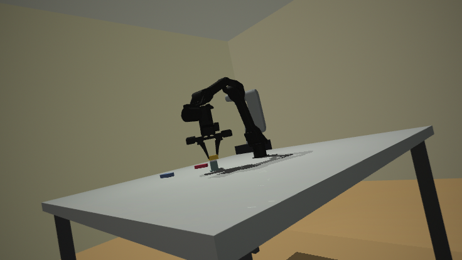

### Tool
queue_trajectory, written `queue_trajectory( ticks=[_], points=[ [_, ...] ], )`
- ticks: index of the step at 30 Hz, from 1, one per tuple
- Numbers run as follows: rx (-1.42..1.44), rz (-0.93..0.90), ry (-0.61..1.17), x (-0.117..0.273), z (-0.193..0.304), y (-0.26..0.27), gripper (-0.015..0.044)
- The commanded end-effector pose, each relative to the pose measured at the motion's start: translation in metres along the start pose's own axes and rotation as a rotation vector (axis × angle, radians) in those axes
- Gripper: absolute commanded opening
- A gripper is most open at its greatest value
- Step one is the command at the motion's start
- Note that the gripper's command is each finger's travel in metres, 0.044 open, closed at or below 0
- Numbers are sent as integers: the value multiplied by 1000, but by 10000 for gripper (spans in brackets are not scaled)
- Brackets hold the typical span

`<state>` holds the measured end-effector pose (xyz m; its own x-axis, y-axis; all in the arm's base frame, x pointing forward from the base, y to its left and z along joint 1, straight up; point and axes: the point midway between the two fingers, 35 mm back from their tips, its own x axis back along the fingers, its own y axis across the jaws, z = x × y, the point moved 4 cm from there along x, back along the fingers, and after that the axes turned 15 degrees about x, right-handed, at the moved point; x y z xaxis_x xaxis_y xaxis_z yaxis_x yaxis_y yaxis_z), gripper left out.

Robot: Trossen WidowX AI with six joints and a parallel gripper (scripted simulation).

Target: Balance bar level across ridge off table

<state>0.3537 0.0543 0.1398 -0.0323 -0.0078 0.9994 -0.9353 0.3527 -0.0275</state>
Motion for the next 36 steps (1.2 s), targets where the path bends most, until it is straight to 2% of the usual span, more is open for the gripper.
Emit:
queue_trajectory(
  ticks=[1, 36],
  points=[
    [5, 2, 2, -1, 0, 0, 0],
    [5, 2, 2, -3, 0, 0, 0]
  ],
)
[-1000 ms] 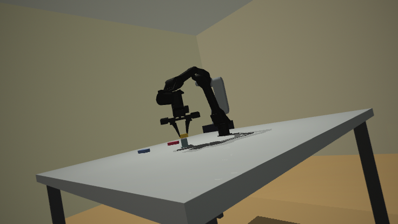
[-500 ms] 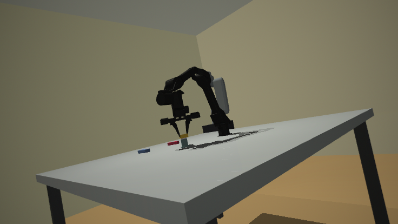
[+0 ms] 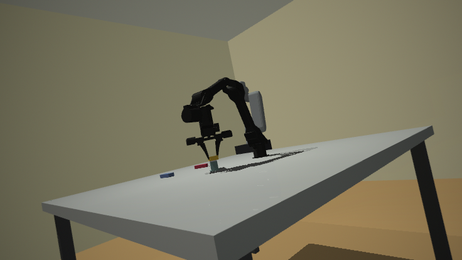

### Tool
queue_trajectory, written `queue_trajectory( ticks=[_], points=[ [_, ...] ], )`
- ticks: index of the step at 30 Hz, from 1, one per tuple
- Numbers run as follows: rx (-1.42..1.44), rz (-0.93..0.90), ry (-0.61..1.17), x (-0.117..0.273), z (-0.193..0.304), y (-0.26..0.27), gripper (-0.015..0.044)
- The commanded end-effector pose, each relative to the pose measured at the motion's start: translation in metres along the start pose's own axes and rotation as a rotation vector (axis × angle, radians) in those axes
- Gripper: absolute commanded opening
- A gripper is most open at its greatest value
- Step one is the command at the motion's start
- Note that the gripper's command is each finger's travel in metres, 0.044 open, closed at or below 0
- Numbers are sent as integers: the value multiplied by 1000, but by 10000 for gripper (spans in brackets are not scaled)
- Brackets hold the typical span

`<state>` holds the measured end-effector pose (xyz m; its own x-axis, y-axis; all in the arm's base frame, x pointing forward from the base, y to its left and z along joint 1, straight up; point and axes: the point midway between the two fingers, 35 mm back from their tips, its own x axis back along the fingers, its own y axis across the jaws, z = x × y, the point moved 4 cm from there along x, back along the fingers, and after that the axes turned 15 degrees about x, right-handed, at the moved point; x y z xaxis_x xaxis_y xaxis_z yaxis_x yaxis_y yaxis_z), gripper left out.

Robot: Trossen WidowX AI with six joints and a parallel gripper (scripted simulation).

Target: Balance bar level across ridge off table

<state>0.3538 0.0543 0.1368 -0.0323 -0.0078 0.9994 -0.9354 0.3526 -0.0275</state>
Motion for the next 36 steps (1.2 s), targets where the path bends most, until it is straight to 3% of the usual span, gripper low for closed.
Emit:
queue_trajectory(
  ticks=[1, 36],
  points=[
    [5, 2, 2, -1, 0, 0, 0],
    [5, 2, 2, -3, 0, 0, 0]
  ],
)
